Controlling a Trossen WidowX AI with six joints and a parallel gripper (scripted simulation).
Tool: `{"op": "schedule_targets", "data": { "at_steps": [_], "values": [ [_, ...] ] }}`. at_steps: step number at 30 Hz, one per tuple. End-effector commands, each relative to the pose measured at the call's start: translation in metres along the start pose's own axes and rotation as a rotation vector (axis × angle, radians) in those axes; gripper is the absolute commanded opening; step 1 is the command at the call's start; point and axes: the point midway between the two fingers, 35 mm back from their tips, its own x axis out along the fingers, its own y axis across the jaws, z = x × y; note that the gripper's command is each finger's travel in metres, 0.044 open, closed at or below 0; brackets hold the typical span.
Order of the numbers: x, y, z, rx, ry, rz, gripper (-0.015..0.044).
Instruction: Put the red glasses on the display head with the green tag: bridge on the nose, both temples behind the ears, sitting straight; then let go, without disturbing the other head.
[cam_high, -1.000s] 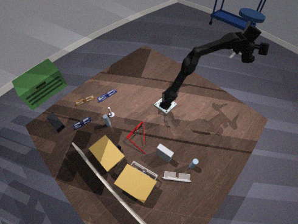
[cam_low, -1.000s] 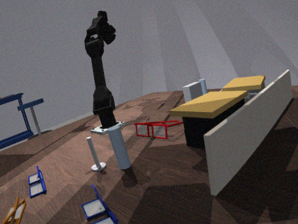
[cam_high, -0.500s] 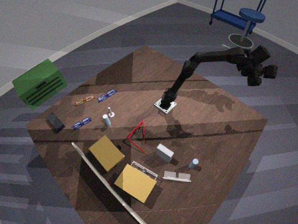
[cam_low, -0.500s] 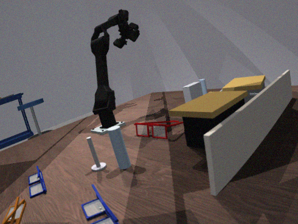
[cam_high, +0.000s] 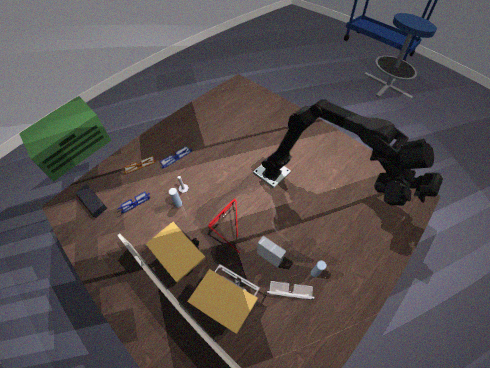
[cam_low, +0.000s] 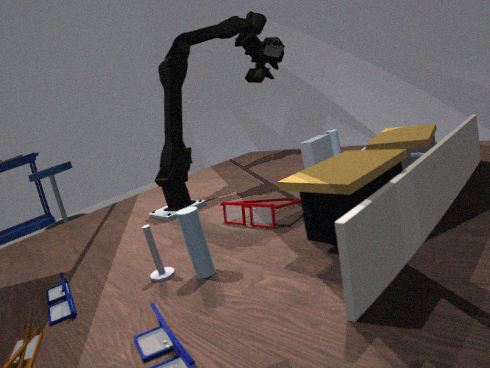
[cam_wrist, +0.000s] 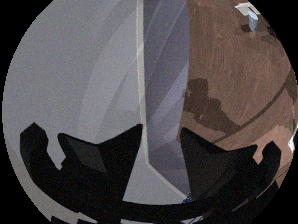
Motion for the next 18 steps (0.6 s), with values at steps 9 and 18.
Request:
{"op": "schedule_targets", "data": {
  "at_steps": [9, 18],
  "values": [
    [-0.048, -0.070, 0.187, -0.087, -0.332, -0.175, 0.0200],
    [-0.120, -0.167, 0.299, -0.117, -0.478, -0.408, 0.0200]
  ]
}}
